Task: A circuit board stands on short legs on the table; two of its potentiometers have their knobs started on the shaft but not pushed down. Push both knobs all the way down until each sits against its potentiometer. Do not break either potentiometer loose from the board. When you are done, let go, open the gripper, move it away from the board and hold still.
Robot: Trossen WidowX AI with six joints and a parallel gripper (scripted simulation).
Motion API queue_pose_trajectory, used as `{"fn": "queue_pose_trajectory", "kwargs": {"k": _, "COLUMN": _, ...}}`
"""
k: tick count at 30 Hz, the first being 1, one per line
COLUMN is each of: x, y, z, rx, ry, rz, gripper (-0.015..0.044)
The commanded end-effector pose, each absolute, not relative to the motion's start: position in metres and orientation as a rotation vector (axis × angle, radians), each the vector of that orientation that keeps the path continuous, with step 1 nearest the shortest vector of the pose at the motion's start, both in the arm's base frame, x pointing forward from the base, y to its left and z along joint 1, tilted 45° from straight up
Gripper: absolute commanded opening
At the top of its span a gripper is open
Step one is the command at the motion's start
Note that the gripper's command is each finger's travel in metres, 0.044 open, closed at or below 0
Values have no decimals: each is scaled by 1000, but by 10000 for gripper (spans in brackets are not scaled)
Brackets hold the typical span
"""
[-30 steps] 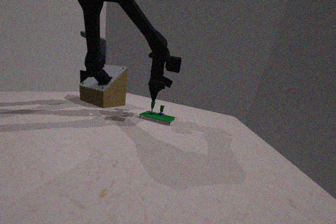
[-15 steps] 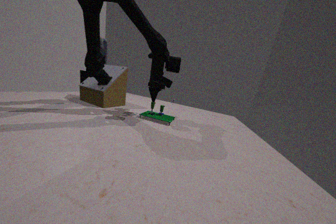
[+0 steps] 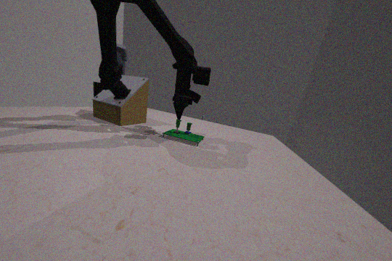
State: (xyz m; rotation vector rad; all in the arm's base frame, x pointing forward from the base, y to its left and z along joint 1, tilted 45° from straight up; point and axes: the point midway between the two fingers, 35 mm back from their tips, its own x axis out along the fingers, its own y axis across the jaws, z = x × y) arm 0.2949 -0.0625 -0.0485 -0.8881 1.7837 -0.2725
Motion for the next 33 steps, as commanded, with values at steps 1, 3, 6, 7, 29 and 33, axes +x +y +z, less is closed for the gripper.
{"fn": "queue_pose_trajectory", "kwargs": {"k": 1, "x": 294, "y": -74, "z": -57, "rx": -871, "ry": 1794, "rz": -291, "gripper": 0}}
{"fn": "queue_pose_trajectory", "kwargs": {"k": 3, "x": 293, "y": -75, "z": -59, "rx": -871, "ry": 1794, "rz": -291, "gripper": 0}}
{"fn": "queue_pose_trajectory", "kwargs": {"k": 6, "x": 293, "y": -76, "z": -59, "rx": -871, "ry": 1794, "rz": -291, "gripper": 0}}
{"fn": "queue_pose_trajectory", "kwargs": {"k": 7, "x": 293, "y": -76, "z": -59, "rx": -871, "ry": 1794, "rz": -291, "gripper": 0}}
{"fn": "queue_pose_trajectory", "kwargs": {"k": 29, "x": 292, "y": -80, "z": -63, "rx": -871, "ry": 1794, "rz": -292, "gripper": 0}}
{"fn": "queue_pose_trajectory", "kwargs": {"k": 33, "x": 292, "y": -81, "z": -64, "rx": -871, "ry": 1794, "rz": -292, "gripper": 0}}
